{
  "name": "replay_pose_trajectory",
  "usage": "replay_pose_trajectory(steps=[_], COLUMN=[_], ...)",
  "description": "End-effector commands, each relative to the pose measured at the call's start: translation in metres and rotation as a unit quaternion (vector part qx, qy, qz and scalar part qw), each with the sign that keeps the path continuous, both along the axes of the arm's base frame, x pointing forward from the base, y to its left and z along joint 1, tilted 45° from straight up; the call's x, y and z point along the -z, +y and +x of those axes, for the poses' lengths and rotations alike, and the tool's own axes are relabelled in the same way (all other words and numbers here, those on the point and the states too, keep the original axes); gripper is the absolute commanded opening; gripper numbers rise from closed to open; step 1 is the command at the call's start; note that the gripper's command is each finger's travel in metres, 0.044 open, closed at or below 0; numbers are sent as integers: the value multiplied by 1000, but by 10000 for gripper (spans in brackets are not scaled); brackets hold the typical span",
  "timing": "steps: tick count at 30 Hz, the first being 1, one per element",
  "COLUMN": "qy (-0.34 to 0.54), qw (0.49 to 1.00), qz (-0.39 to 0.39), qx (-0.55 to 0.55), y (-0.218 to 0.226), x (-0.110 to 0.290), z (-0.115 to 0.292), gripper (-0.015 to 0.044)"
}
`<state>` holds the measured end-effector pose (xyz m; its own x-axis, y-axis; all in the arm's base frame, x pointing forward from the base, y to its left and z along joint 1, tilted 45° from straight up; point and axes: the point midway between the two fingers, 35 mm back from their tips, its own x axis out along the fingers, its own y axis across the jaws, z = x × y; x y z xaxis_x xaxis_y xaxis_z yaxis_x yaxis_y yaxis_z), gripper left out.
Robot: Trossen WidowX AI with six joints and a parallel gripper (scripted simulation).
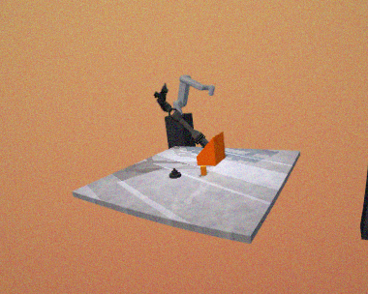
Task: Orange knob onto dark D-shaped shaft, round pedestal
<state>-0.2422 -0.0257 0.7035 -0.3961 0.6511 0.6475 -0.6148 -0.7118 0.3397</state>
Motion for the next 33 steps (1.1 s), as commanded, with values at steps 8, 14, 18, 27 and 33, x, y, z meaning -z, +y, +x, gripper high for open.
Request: replay_pose_trajectory(steps=[8,14,18,27,33], qy=[-23,-55,-74,-112,-133], qw=[996,977,955,879,810], qz=[27,70,101,171,220], qx=[-77,-193,-269,-430,-527], y=[-48,-126,-181,-300,-369], x=[7,22,36,76,110], z=[-16,-24,-18,30,87], gripper=[440,440,440,440,440])
